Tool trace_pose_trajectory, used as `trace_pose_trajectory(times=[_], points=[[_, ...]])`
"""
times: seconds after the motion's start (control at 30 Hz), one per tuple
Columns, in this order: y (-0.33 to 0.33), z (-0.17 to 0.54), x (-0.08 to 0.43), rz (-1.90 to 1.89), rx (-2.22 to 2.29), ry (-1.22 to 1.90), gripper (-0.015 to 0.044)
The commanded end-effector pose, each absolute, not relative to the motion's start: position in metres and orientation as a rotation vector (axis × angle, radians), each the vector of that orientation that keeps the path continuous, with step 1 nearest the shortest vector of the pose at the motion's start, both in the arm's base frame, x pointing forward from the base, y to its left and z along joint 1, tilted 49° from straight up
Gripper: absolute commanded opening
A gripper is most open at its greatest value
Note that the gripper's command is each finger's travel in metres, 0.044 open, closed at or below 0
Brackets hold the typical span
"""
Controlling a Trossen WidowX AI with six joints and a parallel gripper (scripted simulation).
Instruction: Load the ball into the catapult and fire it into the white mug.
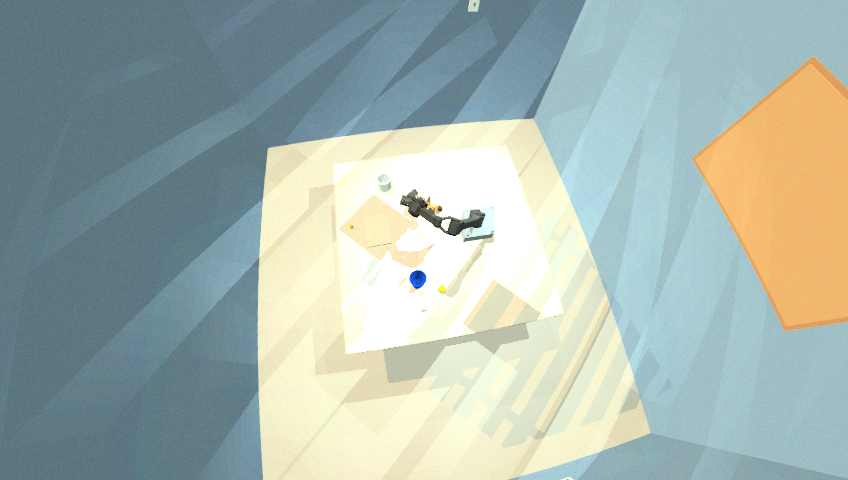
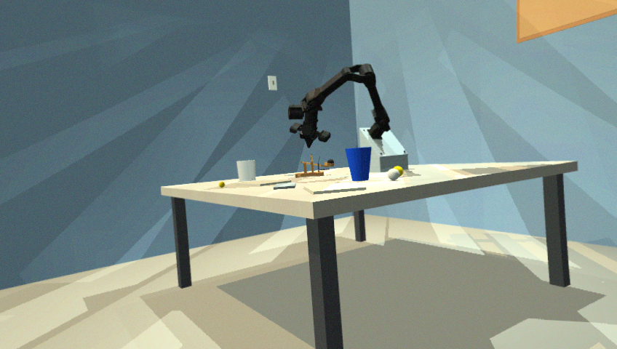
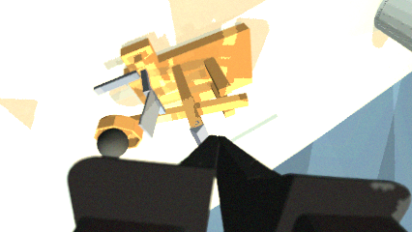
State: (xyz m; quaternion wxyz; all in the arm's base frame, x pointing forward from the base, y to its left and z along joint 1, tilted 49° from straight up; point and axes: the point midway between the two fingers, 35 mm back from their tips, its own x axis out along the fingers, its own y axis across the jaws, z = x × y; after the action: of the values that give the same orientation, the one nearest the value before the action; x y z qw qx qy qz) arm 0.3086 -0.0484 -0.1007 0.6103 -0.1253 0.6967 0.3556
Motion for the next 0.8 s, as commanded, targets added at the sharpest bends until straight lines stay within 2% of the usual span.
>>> trace_pose_trajectory(times=[0.0, 0.4, 0.77], points=[[-0.037, -0.095, 0.286, 0.938, -0.39, 1.629, 0.0], [-0.014, -0.075, 0.231, 1.268, -0.671, 1.633, 0.0], [-0.01, -0.079, 0.231, 1.272, -0.676, 1.633, 0.0]])
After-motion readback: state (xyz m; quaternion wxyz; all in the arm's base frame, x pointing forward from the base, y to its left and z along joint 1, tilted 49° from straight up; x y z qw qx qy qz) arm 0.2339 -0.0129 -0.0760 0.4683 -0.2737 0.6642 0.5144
